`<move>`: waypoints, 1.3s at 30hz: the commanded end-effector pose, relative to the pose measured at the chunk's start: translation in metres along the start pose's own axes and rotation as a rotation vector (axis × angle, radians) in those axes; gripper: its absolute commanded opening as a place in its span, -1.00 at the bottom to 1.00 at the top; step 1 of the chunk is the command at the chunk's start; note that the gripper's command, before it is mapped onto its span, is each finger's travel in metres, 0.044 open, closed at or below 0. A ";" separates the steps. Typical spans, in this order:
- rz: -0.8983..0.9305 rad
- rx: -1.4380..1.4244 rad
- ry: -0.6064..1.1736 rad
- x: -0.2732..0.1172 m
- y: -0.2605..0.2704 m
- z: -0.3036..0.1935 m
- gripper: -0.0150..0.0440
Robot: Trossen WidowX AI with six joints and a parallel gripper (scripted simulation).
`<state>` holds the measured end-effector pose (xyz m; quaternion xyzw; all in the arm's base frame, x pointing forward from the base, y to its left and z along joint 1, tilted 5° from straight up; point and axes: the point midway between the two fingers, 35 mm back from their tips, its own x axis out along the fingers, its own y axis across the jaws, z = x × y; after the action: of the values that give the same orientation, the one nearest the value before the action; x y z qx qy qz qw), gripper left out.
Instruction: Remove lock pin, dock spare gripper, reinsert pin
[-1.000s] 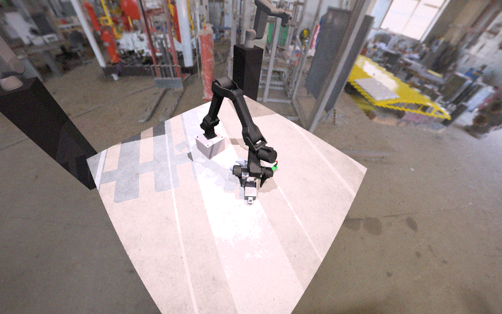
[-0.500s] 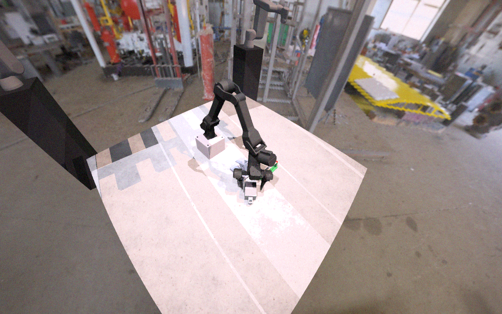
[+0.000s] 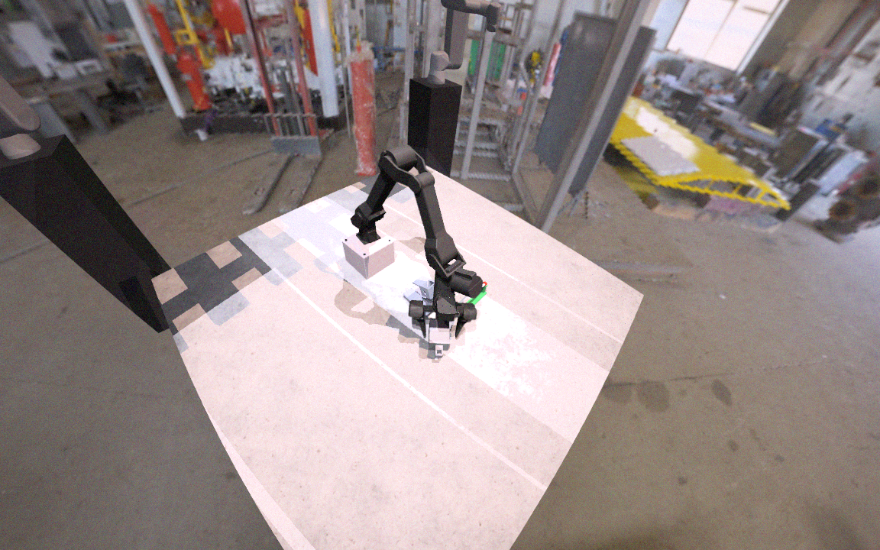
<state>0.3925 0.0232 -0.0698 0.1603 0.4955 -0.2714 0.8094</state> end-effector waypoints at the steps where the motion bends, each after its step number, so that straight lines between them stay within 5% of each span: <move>1: -0.009 0.001 0.004 0.007 -0.003 -0.007 1.00; 8: -0.009 0.001 0.004 0.010 -0.004 -0.009 1.00; 14: -0.009 0.001 0.004 0.010 -0.004 -0.009 0.47; 22: -0.009 0.001 0.004 0.010 -0.003 -0.009 0.29; 31: -0.009 0.002 0.003 -0.011 0.001 0.007 -0.49; 39: -0.009 0.002 0.003 -0.045 0.003 0.029 -0.49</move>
<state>0.3896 0.0219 -0.0402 0.1537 0.5082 -0.2777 0.8006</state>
